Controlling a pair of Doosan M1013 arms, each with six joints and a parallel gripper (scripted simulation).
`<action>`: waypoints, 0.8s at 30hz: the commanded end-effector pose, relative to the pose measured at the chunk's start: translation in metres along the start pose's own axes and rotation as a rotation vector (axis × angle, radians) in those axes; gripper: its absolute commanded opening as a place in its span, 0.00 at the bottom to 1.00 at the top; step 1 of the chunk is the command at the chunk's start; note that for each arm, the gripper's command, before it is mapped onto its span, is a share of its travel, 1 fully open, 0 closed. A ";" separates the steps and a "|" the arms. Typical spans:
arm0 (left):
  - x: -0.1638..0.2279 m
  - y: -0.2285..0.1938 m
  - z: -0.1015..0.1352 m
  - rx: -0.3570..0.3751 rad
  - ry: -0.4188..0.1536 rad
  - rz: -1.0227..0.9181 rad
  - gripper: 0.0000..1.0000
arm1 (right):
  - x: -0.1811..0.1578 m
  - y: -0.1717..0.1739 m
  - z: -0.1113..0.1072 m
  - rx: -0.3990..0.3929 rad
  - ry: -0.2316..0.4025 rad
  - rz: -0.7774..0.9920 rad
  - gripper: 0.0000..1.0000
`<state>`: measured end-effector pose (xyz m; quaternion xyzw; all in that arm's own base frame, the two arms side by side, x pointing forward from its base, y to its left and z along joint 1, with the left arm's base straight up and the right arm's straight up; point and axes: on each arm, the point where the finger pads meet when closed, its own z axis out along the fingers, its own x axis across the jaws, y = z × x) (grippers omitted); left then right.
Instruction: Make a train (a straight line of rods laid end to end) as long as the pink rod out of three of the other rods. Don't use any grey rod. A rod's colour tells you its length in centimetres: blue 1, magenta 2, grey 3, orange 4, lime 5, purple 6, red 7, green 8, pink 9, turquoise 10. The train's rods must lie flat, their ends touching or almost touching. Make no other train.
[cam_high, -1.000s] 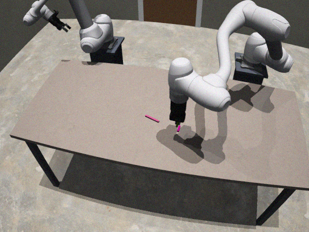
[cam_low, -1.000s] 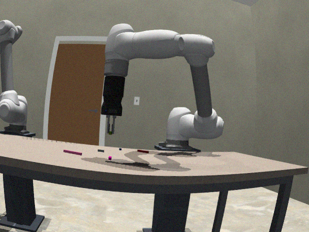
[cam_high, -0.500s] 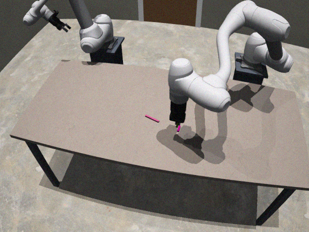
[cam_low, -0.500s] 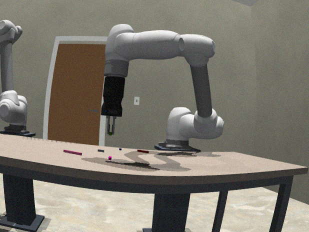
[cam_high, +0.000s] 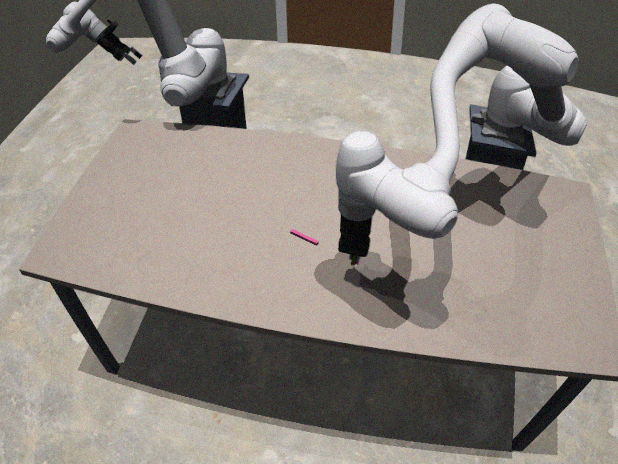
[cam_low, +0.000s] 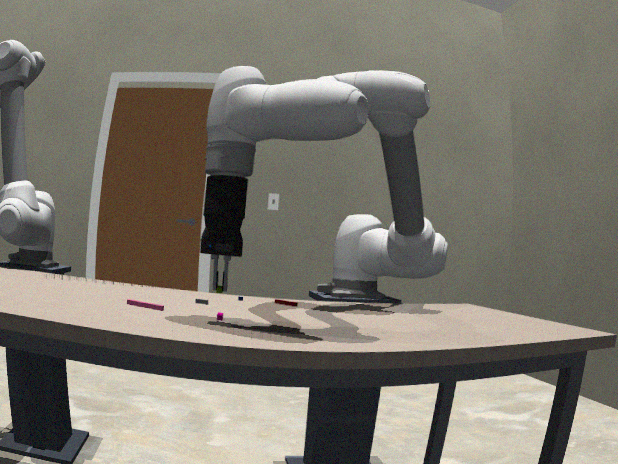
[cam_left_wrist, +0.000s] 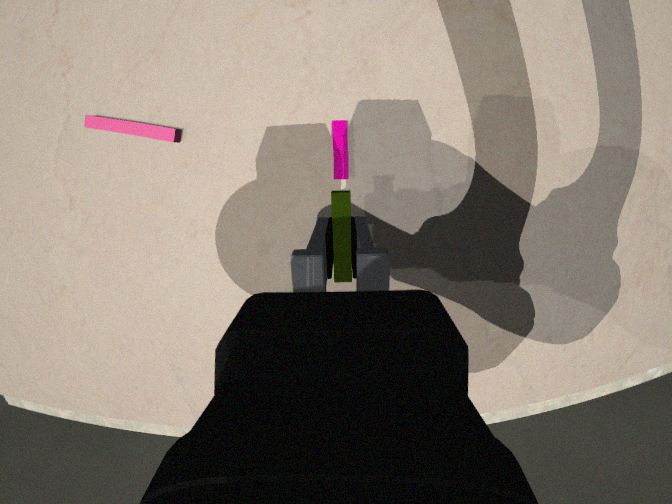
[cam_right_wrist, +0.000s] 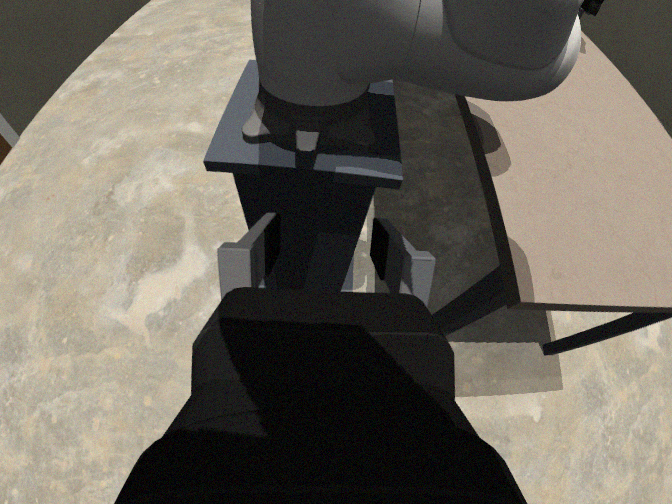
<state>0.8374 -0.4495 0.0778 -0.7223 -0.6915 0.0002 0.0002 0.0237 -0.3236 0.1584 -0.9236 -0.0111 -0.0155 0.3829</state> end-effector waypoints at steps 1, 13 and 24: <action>0.000 0.001 0.017 -0.002 -0.001 0.000 0.24 | 0.000 0.000 -0.001 -0.001 0.000 0.000 1.00; 0.000 0.001 0.042 -0.002 -0.001 0.000 0.24 | 0.000 0.000 -0.001 -0.001 0.000 0.000 1.00; 0.000 0.001 0.043 -0.002 -0.001 0.000 0.24 | 0.000 0.000 -0.001 -0.001 0.000 0.000 1.00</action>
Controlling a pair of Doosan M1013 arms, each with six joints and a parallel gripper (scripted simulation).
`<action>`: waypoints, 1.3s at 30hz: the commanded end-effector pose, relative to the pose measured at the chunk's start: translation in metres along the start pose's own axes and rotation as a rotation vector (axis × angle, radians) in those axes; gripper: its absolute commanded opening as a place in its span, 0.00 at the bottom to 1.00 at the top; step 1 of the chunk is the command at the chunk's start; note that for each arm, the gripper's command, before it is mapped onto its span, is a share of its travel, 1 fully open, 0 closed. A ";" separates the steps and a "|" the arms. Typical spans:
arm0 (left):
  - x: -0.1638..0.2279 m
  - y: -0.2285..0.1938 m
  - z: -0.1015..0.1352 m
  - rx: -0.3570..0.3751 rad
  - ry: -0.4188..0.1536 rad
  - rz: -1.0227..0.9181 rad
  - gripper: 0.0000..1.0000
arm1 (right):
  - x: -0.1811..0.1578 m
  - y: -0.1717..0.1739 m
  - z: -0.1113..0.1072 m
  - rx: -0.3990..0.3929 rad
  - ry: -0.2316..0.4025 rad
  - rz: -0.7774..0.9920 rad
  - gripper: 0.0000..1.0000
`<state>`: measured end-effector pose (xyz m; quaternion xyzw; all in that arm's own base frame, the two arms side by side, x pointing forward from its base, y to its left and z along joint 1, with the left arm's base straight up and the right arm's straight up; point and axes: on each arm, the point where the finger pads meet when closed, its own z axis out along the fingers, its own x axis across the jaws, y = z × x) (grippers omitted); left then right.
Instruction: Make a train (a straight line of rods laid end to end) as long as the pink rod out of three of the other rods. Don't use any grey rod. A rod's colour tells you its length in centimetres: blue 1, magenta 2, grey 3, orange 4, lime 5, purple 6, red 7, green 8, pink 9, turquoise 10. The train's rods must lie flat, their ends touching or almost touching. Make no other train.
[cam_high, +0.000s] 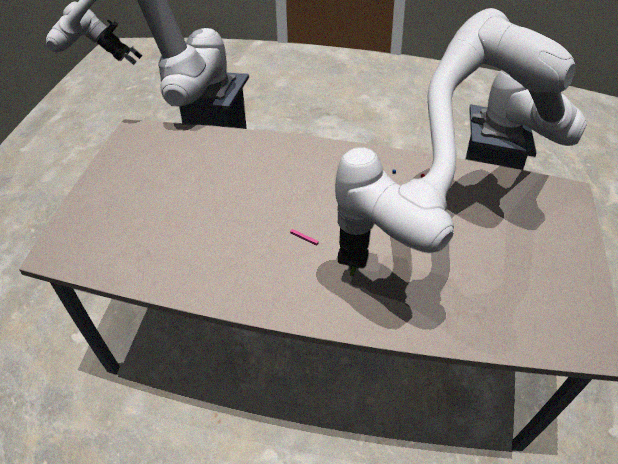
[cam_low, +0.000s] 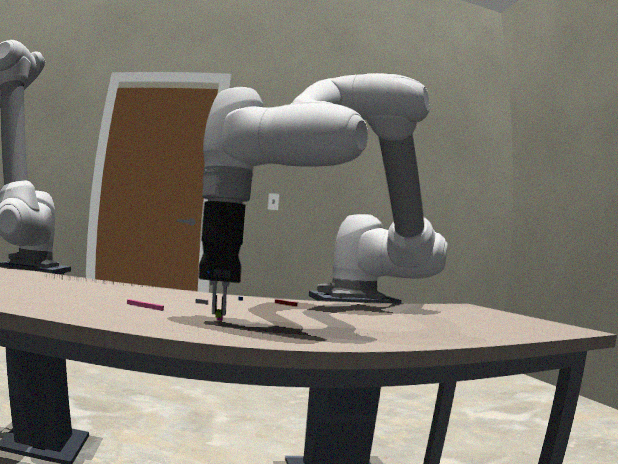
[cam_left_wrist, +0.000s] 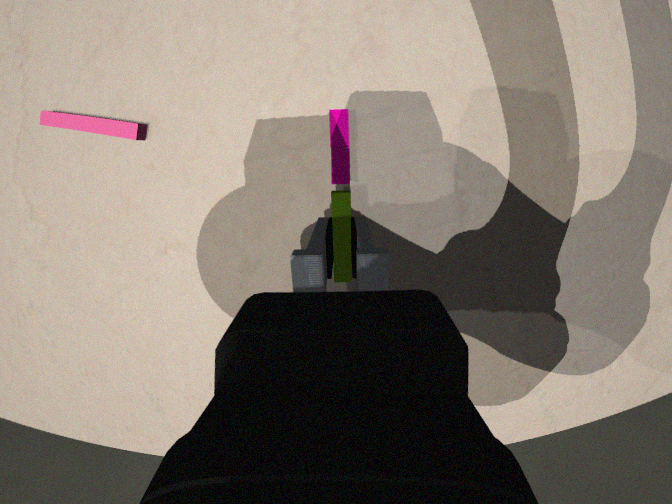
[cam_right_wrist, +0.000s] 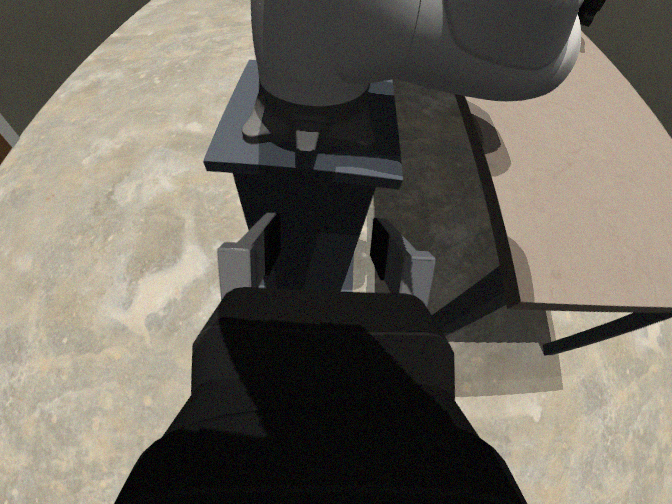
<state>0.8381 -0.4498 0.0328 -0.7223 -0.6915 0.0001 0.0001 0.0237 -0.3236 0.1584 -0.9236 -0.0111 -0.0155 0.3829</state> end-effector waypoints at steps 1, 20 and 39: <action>0.000 0.001 -0.002 -0.002 -0.001 0.000 0.24 | 0.000 0.000 -0.001 -0.001 0.000 0.000 1.00; 0.000 0.001 -0.002 -0.002 -0.001 0.000 0.24 | 0.000 0.000 -0.001 -0.001 0.000 0.000 1.00; 0.000 0.001 0.002 -0.002 -0.001 0.000 0.24 | 0.000 0.000 -0.001 -0.001 0.000 0.000 1.00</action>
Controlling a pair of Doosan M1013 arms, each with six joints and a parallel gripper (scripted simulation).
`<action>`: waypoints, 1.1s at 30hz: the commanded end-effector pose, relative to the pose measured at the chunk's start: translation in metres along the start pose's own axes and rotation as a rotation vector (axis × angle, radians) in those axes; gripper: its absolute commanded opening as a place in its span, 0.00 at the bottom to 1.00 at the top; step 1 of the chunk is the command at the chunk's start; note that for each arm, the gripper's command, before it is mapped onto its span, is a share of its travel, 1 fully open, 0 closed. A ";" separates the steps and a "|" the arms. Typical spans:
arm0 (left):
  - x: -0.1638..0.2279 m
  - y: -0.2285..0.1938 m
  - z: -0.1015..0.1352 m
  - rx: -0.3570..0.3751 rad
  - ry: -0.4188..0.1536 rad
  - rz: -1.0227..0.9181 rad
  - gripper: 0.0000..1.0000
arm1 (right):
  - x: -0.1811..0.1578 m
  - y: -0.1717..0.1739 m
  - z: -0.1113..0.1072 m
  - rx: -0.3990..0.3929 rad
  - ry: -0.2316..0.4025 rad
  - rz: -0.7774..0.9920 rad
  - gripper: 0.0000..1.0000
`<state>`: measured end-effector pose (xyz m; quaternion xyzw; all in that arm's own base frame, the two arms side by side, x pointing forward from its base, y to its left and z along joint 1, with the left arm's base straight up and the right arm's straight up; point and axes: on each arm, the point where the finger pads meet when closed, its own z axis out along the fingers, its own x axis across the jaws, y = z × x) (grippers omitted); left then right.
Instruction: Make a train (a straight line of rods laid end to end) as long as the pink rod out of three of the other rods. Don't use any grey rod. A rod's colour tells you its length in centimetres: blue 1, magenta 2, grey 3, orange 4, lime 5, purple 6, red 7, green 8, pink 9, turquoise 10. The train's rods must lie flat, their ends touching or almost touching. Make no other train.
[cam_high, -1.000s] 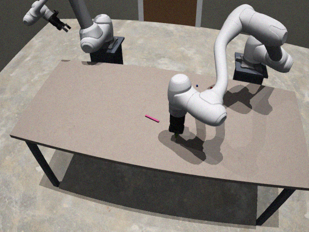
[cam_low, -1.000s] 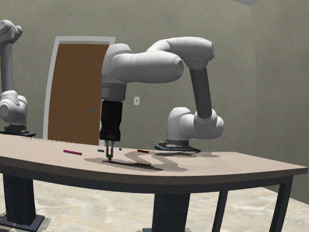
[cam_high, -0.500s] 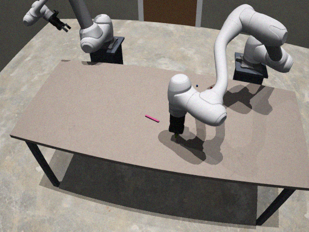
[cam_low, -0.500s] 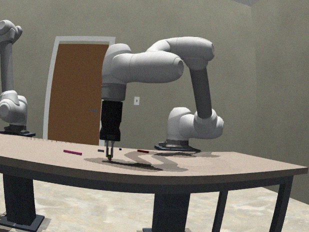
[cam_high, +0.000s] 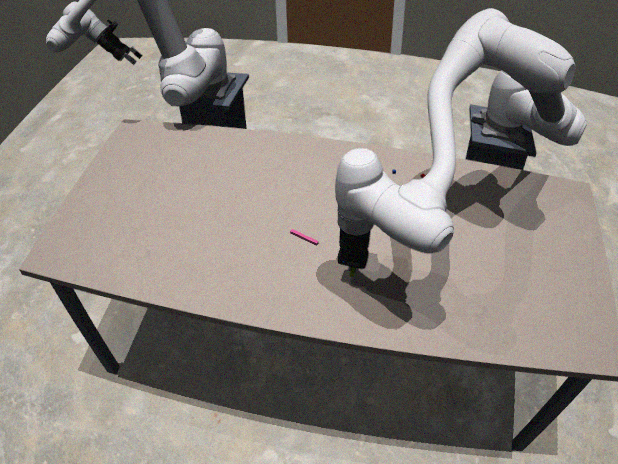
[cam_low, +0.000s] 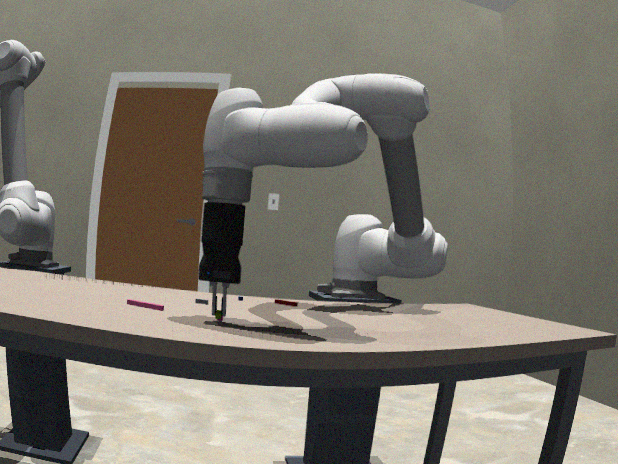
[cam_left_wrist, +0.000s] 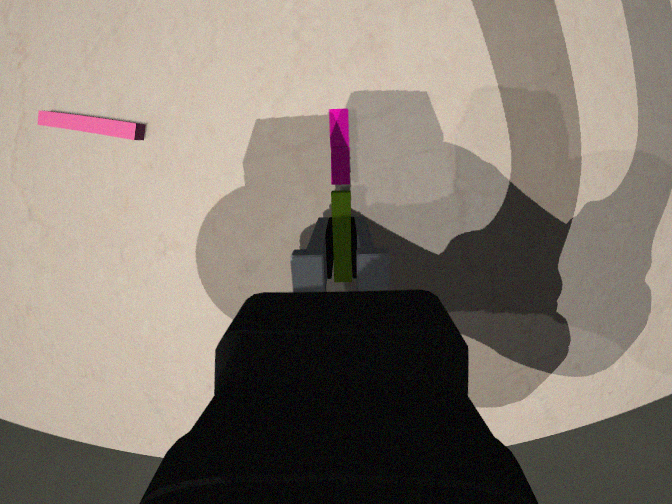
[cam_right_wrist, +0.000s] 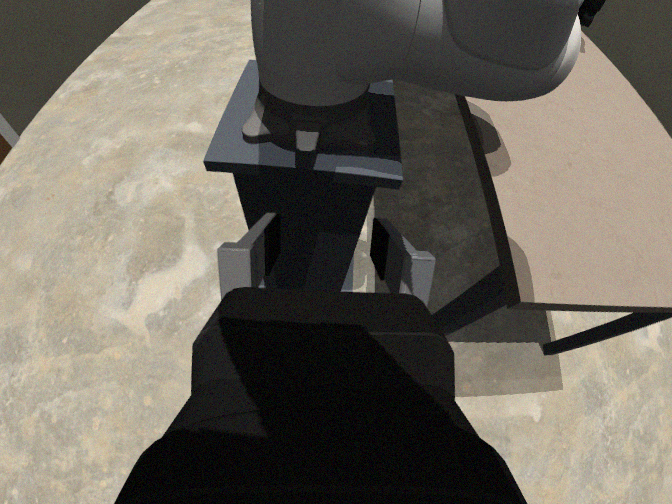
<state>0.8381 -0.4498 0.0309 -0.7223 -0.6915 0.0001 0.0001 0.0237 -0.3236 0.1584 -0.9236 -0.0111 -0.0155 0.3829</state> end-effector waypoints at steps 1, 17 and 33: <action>0.000 0.001 0.001 -0.002 -0.001 0.000 0.24 | 0.000 0.000 -0.001 -0.001 0.000 0.000 1.00; 0.000 0.001 0.007 -0.002 -0.001 0.000 0.24 | 0.000 0.000 -0.001 -0.001 0.000 0.000 1.00; 0.000 0.001 0.007 -0.002 -0.001 0.000 0.24 | 0.000 0.000 -0.001 -0.001 0.000 0.000 1.00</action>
